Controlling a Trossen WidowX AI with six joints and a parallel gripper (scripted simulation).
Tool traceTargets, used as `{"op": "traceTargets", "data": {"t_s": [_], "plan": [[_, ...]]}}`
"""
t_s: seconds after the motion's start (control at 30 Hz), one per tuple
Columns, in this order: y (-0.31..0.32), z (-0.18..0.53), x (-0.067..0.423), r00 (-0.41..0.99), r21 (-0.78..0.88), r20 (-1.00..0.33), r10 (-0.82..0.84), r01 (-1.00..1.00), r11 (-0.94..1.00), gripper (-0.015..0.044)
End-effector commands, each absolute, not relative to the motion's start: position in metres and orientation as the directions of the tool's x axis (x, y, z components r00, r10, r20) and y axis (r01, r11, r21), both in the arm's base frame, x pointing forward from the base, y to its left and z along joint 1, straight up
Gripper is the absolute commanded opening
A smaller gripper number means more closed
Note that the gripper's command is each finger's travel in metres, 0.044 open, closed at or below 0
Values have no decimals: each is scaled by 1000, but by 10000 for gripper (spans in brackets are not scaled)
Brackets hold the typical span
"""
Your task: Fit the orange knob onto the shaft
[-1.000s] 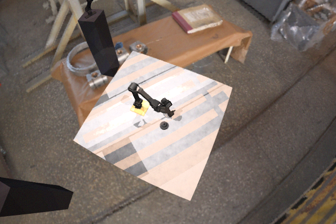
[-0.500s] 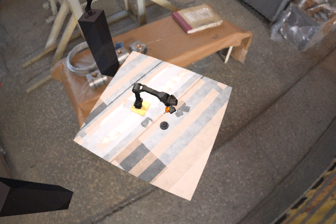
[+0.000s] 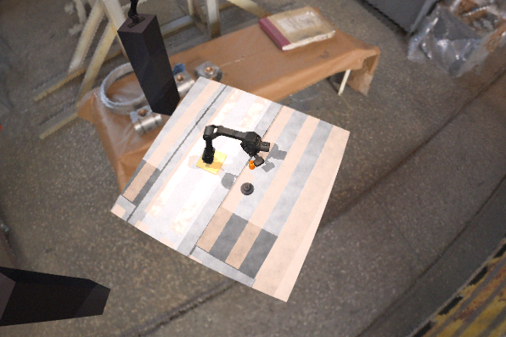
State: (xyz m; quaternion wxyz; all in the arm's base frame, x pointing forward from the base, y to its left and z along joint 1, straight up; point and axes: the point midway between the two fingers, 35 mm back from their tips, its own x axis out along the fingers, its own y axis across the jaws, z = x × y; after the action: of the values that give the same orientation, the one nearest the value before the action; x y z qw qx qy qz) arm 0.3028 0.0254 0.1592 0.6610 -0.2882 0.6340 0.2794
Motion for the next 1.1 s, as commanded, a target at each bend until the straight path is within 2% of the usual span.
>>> {"op": "traceTargets", "data": {"t_s": [0.0, 0.2, 0.3, 0.37, 0.73, 1.07], "plan": [[25, 158, 302, 31, -23, -1000, -2, -697, 716, 440], [27, 158, 302, 32, -9, -1000, -2, -225, 974, 440], [26, 158, 302, 31, 0, -1000, -2, 56, 998, 440], [25, 158, 301, 31, 3, -1000, -2, 174, 985, 440], [25, 156, 301, 31, 4, -1000, -2, 189, 982, 440], [25, 113, 303, 31, 4, -1000, -2, 189, 982, 440]]}}
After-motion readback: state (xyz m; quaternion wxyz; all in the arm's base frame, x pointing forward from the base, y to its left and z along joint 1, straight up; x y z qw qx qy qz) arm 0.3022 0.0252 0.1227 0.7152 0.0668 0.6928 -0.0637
